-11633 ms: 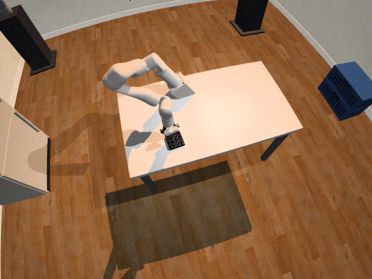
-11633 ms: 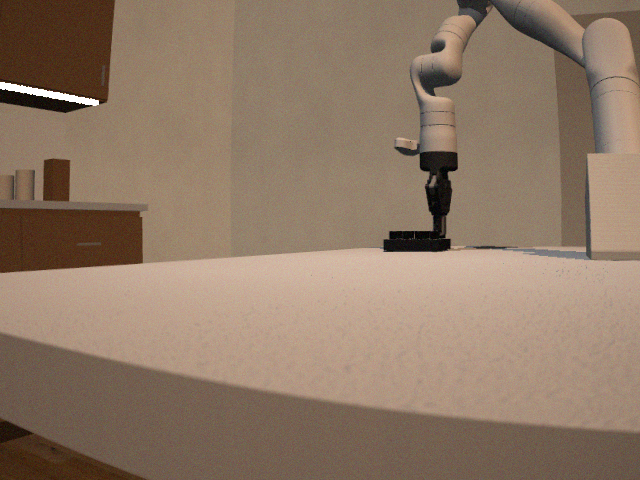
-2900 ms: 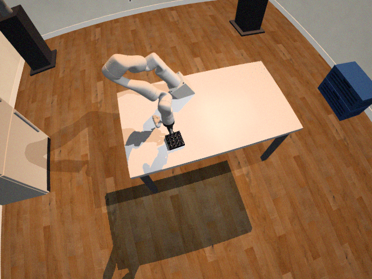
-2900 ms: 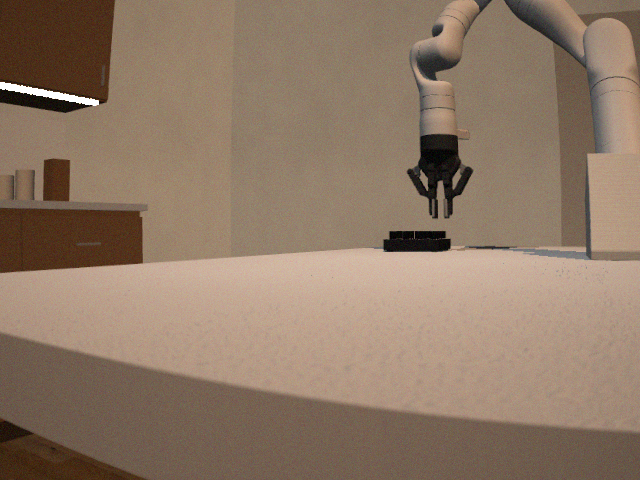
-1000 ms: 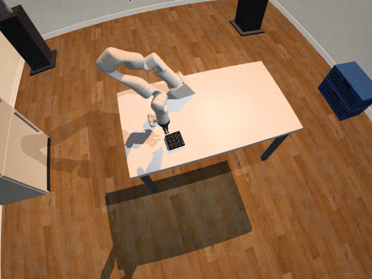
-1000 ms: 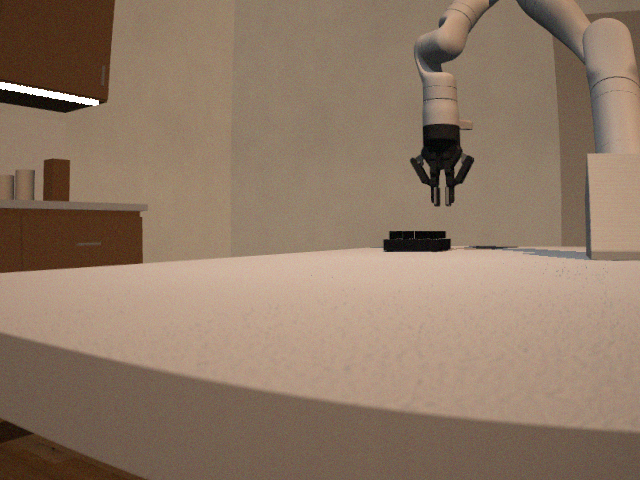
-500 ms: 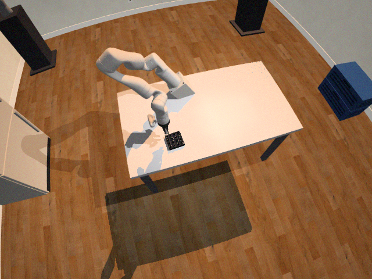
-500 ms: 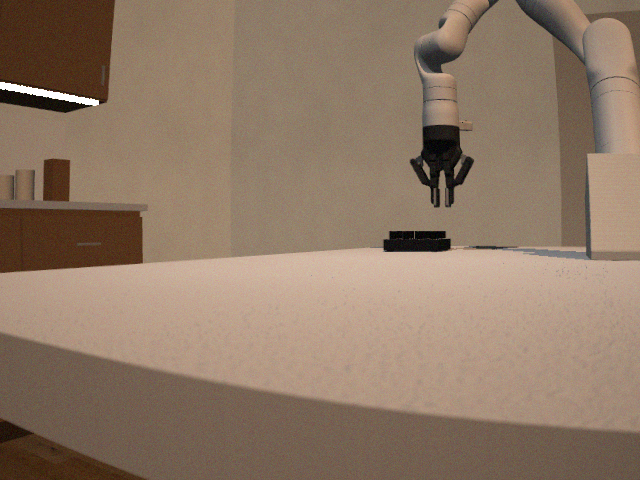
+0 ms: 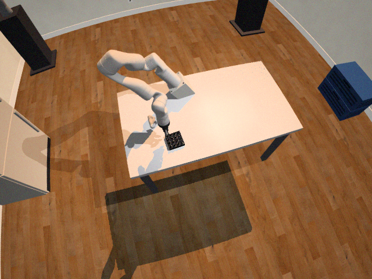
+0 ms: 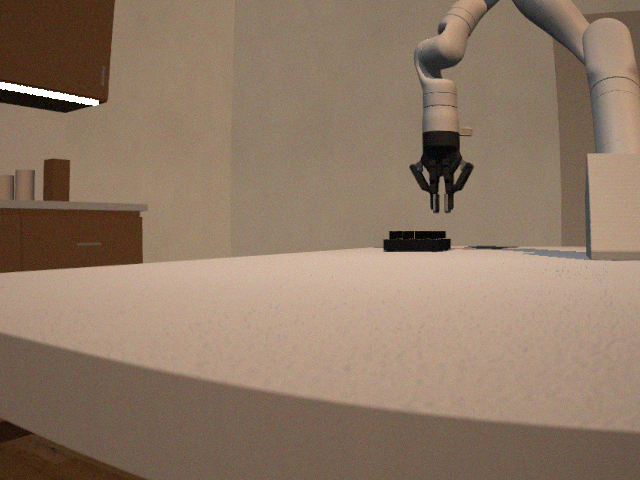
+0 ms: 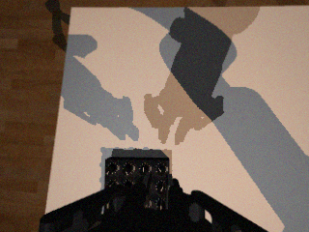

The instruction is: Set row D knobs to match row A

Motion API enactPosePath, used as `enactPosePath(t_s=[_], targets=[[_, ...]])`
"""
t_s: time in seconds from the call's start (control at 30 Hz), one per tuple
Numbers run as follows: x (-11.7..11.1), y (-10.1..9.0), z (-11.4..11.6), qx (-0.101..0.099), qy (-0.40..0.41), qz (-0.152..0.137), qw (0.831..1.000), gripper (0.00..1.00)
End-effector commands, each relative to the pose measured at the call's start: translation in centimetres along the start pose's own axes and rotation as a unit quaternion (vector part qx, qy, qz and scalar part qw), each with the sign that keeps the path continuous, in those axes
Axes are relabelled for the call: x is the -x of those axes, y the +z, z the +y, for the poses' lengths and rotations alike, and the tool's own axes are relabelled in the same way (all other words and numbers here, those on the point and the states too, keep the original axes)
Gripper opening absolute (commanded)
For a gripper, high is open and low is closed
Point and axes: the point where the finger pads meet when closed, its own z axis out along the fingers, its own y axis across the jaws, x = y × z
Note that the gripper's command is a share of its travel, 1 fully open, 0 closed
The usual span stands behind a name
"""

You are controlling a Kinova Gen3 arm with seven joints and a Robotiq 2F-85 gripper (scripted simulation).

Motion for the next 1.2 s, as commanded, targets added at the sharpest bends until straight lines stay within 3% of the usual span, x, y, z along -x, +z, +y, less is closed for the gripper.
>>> enactPosePath(t_s=[0.0,0.67,1.17], targets=[[0.1,0.5,0.1,0.003,-0.001,0.0,1.0,0.19],[0.1,2.6,0.1,0.003,-0.001,0.0,1.0,0.19],[0.1,3.0,0.1,0.003,-0.001,0.0,1.0,0.19]])
